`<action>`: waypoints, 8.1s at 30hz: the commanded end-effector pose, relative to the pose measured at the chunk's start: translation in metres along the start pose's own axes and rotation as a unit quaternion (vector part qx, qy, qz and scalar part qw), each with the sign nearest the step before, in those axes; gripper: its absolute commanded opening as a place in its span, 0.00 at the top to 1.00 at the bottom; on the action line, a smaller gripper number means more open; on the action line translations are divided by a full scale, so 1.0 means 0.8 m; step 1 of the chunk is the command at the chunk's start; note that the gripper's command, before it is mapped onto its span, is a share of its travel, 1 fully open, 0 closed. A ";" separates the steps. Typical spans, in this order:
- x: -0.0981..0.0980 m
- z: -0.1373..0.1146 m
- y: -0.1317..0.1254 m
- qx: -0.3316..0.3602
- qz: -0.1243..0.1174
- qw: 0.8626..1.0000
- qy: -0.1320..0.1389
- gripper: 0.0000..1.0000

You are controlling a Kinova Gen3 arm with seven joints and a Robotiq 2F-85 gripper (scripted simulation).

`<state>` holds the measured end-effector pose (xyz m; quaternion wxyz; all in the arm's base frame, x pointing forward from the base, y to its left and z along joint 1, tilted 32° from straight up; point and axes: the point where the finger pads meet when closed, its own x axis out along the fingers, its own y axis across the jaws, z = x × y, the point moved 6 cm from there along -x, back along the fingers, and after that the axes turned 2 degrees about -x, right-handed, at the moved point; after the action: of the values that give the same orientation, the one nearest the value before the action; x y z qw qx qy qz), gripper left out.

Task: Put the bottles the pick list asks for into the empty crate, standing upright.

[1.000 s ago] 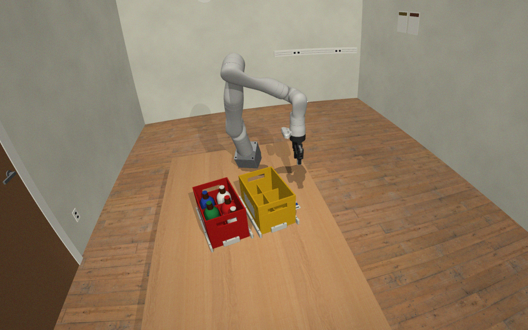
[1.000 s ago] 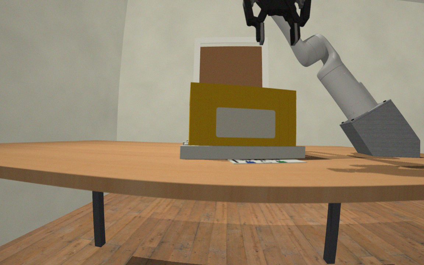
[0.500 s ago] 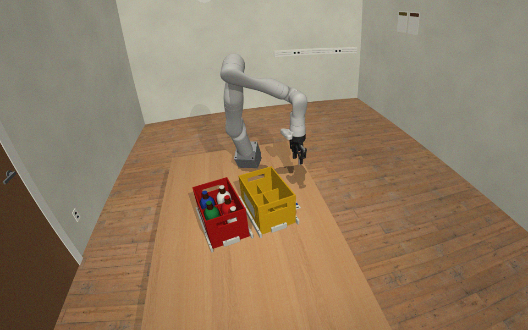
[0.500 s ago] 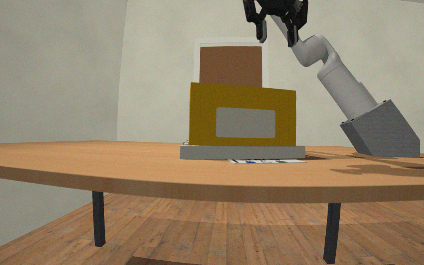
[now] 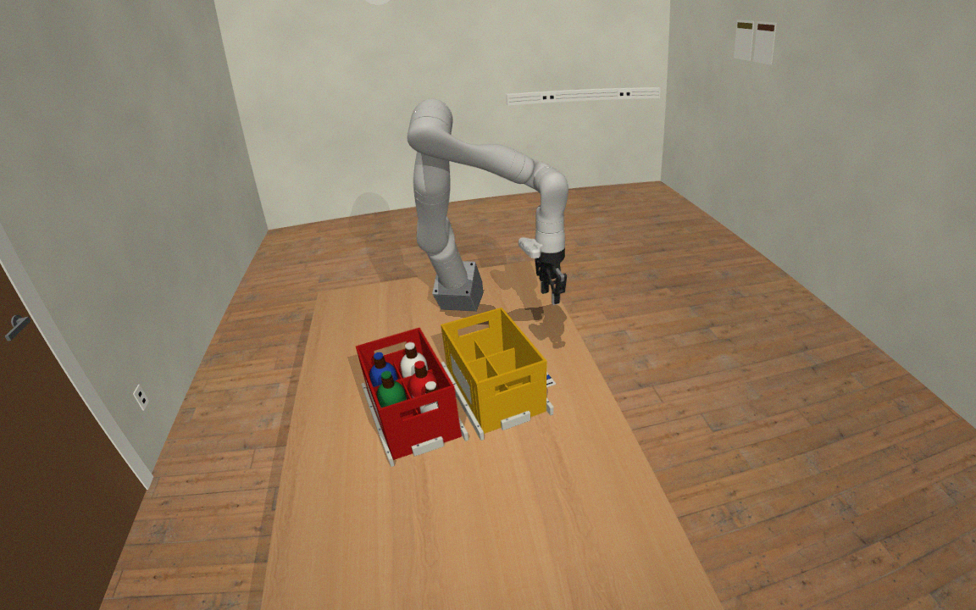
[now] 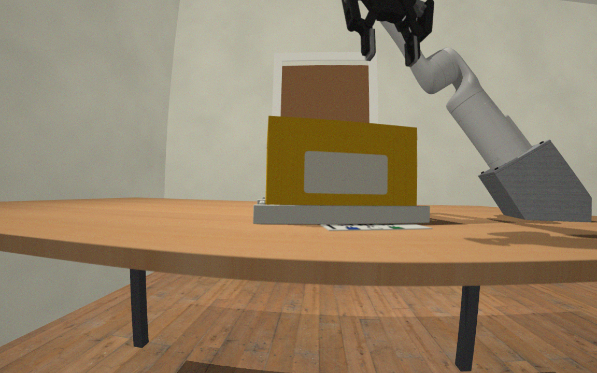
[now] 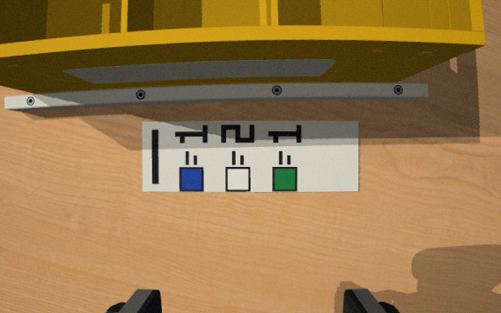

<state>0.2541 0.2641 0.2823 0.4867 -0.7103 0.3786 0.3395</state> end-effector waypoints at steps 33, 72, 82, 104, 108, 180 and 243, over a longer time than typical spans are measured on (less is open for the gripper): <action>-0.005 -0.024 -0.004 0.067 0.000 0.998 -0.001 0.33; -0.048 -0.237 -0.032 0.605 0.000 0.796 0.000 0.33; -0.060 -0.298 -0.040 0.692 0.000 0.722 0.000 0.33; -0.081 -0.407 -0.054 0.692 0.000 0.722 0.000 0.33; -0.086 -0.431 -0.058 0.692 0.000 0.722 0.000 0.33; -0.107 -0.534 -0.071 0.692 0.000 0.722 0.000 0.33; 0.031 -0.592 0.098 0.915 0.000 0.402 0.000 0.33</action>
<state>0.2510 -0.2085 0.3687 0.8460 0.1597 0.4633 -0.2098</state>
